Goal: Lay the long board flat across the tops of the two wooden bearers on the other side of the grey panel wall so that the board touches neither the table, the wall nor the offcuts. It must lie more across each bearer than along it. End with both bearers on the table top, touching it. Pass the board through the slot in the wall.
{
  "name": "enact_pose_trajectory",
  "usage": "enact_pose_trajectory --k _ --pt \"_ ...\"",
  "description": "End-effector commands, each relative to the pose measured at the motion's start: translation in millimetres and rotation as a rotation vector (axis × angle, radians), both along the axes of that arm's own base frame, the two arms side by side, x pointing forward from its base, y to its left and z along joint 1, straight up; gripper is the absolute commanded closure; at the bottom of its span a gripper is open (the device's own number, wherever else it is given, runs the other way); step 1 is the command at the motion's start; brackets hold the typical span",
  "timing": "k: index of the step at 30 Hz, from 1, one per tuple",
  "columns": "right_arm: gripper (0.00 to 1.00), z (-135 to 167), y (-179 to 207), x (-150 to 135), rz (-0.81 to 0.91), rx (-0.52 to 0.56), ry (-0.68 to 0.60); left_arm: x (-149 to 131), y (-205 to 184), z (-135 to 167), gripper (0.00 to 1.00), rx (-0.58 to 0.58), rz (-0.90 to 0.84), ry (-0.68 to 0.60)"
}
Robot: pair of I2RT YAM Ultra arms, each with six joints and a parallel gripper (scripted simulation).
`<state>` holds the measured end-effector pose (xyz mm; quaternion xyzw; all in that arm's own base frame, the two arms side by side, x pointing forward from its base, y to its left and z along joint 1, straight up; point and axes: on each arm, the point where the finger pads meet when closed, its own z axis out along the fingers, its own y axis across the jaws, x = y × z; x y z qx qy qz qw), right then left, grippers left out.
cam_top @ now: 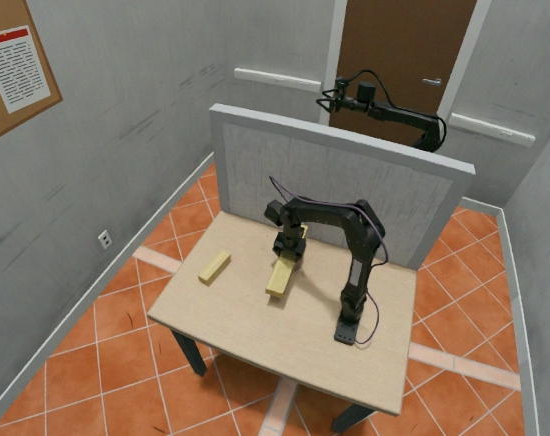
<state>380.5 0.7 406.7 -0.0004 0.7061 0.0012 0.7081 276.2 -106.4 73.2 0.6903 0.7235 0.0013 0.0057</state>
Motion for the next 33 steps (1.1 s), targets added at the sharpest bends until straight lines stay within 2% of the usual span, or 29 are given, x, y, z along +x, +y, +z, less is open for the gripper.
enact_pose_trajectory --k 1,10,11,17,20,24,25,33 --pt "0.00 26 5 0 0.017 0.003 -0.064 12 -6 32 1.00 -0.038 0.004 -0.062" --pt "0.00 26 5 0 0.017 0.003 -0.064 16 -5 39 1.00 -0.045 0.013 -0.081" --pt "0.00 26 5 0 0.017 0.003 -0.064 29 -1 18 1.00 -0.016 0.006 -0.070" --pt "0.00 26 5 0 0.017 0.003 -0.064 70 -1 -10 1.00 -0.050 -0.078 -0.129" --pt "0.00 26 5 0 0.017 0.003 -0.064 69 2 -17 1.00 -0.049 -0.068 -0.107" --pt "0.00 26 5 0 0.017 0.003 -0.064 63 0 -10 1.00 -0.049 -0.059 -0.099" --pt "0.00 26 5 0 0.017 0.003 -0.064 55 1 -27 1.00 -0.033 -0.045 -0.052" --pt "0.00 26 5 0 0.017 0.003 -0.064 60 -1 -16 1.00 -0.043 -0.044 -0.087"
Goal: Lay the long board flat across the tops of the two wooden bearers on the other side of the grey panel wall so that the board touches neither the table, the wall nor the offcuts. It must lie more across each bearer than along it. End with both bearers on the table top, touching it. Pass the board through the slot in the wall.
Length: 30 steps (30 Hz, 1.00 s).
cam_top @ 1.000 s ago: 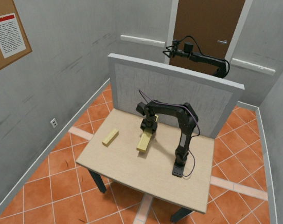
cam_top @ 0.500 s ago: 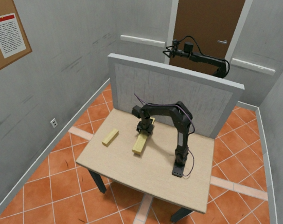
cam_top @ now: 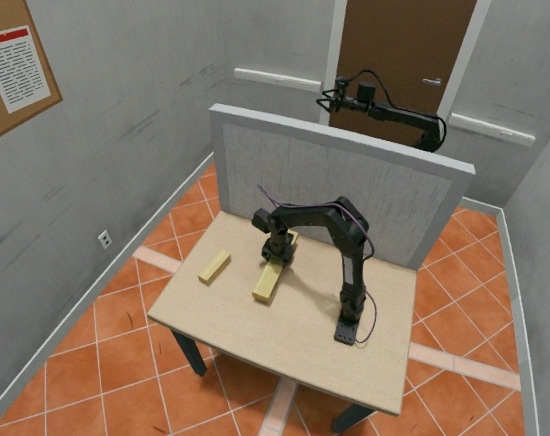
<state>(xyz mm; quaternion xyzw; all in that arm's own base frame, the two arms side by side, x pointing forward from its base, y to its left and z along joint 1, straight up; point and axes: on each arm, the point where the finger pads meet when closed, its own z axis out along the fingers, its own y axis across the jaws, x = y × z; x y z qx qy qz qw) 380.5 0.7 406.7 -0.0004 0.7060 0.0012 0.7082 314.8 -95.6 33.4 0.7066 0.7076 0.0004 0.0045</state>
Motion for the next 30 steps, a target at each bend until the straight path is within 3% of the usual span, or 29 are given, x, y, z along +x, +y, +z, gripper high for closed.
enact_pose_trajectory --k 1,8,9,11,15,18,19,23,26,27,30 --pt "0.00 26 5 0 0.017 0.003 -0.064 22 -9 24 1.00 -0.045 0.009 -0.088" --pt "0.00 26 5 0 0.017 0.003 -0.064 21 -6 23 1.00 -0.042 0.019 -0.083" --pt "0.00 26 5 0 0.017 0.003 -0.064 8 -3 9 1.00 -0.026 0.016 -0.031" --pt "0.00 26 5 0 0.017 0.003 -0.064 17 -4 18 1.00 -0.037 0.020 -0.068" --pt "0.00 26 5 0 0.017 0.003 -0.064 -5 -2 -2 1.00 -0.013 0.008 0.006" --pt "0.00 26 5 0 0.017 0.003 -0.064 11 -6 13 1.00 -0.030 0.007 -0.048" --pt "0.00 26 5 0 0.017 0.003 -0.064 -9 -1 -15 1.00 -0.006 0.004 0.027" --pt "0.00 26 5 0 0.017 0.003 -0.064 6 -4 2 1.00 -0.025 0.008 -0.033" --pt "0.00 26 5 0 0.017 0.003 -0.064 7 -4 -2 1.00 -0.023 0.007 -0.041" --pt "0.00 26 5 0 0.017 0.003 -0.064 -5 -2 -10 1.00 -0.018 0.005 -0.012" --pt "0.00 26 5 0 0.017 0.003 -0.064 5 -6 -7 1.00 -0.021 -0.007 -0.043"
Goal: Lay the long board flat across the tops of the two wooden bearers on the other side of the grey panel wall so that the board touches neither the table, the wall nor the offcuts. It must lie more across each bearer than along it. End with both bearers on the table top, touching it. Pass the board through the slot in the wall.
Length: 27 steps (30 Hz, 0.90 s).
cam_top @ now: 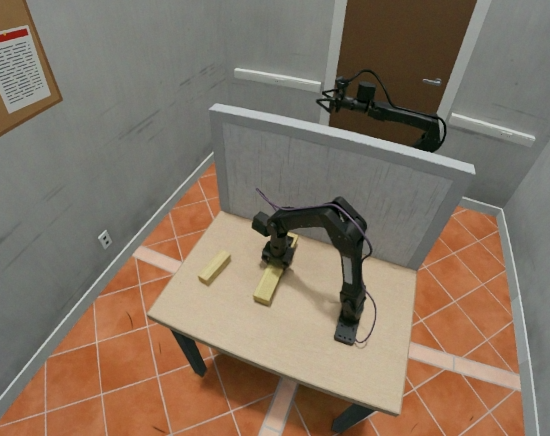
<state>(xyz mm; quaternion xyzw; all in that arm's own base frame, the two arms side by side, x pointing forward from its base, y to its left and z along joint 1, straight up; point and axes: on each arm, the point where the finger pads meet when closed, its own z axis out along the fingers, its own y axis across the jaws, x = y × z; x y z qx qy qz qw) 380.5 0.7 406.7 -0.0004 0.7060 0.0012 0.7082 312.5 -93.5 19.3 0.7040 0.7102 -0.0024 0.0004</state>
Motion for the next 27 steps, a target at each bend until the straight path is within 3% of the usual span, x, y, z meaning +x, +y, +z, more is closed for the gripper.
enact_pose_trajectory --k 1,8,14,17,21,24,26,27 --pt "0.00 26 5 0 0.017 0.003 -0.064 0 -6 -3 1.00 -0.013 -0.012 -0.021" --pt "0.00 26 5 0 0.017 0.003 -0.064 16 -10 6 1.00 -0.026 -0.010 -0.076" --pt "0.00 26 5 0 0.017 0.003 -0.064 0 -6 -8 1.00 -0.013 -0.014 -0.033" --pt "0.00 26 5 0 0.017 0.003 -0.064 14 -6 -3 1.00 -0.018 -0.009 -0.061" --pt "0.00 26 5 0 0.017 0.003 -0.064 -1 -1 -20 1.00 0.002 -0.005 -0.005" --pt "0.00 26 5 0 0.017 0.003 -0.064 12 -5 -7 1.00 -0.019 -0.009 -0.054" --pt "0.00 26 5 0 0.017 0.003 -0.064 2 -2 -13 1.00 -0.014 -0.007 -0.031" --pt "0.00 26 5 0 0.017 0.003 -0.064 16 -11 1 0.26 -0.024 -0.010 -0.069"
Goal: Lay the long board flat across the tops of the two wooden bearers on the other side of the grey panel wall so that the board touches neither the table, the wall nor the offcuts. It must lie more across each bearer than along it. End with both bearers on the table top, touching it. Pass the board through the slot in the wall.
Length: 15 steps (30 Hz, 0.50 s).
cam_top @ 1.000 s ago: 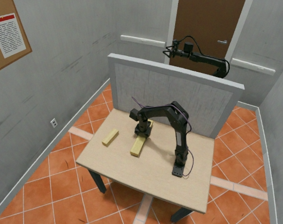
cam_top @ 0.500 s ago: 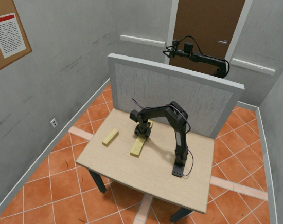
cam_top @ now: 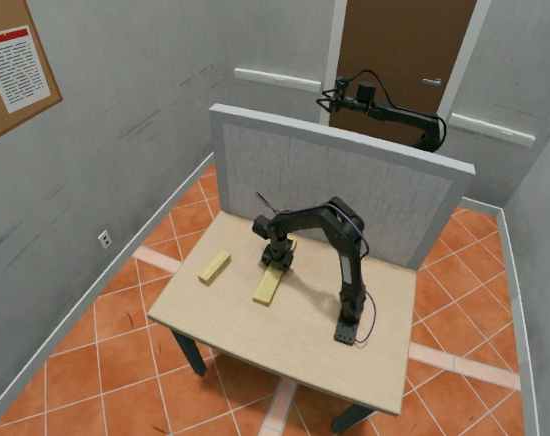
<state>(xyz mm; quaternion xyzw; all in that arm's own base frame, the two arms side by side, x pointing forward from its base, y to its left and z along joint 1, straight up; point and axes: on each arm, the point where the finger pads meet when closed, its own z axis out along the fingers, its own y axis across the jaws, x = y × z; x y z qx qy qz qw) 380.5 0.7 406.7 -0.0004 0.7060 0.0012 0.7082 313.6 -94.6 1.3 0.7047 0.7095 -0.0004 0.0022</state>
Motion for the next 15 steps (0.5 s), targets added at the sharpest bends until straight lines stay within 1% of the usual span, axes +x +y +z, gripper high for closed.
enact_pose_trajectory --k 1,2,3,4,15 --pt "0.00 25.8 4.9 0.2 0.017 0.003 -0.064 14.5 -10.2 19.2 0.26 -0.024 -0.008 -0.063" --pt "0.00 25.8 4.9 0.2 0.017 0.003 -0.064 14.5 -10.2 19.2 0.26 -0.024 -0.008 -0.063" --pt "0.00 25.8 4.9 0.2 0.017 0.003 -0.064 9.1 -3.1 12.7 0.26 -0.015 0.004 -0.039" --pt "0.00 25.8 4.9 0.2 0.017 0.003 -0.064 18.8 -4.2 22.0 0.26 -0.026 0.011 -0.067" --pt "0.00 25.8 4.9 0.2 0.017 0.003 -0.064 17.6 -8.3 22.0 0.26 -0.026 -0.001 -0.067"
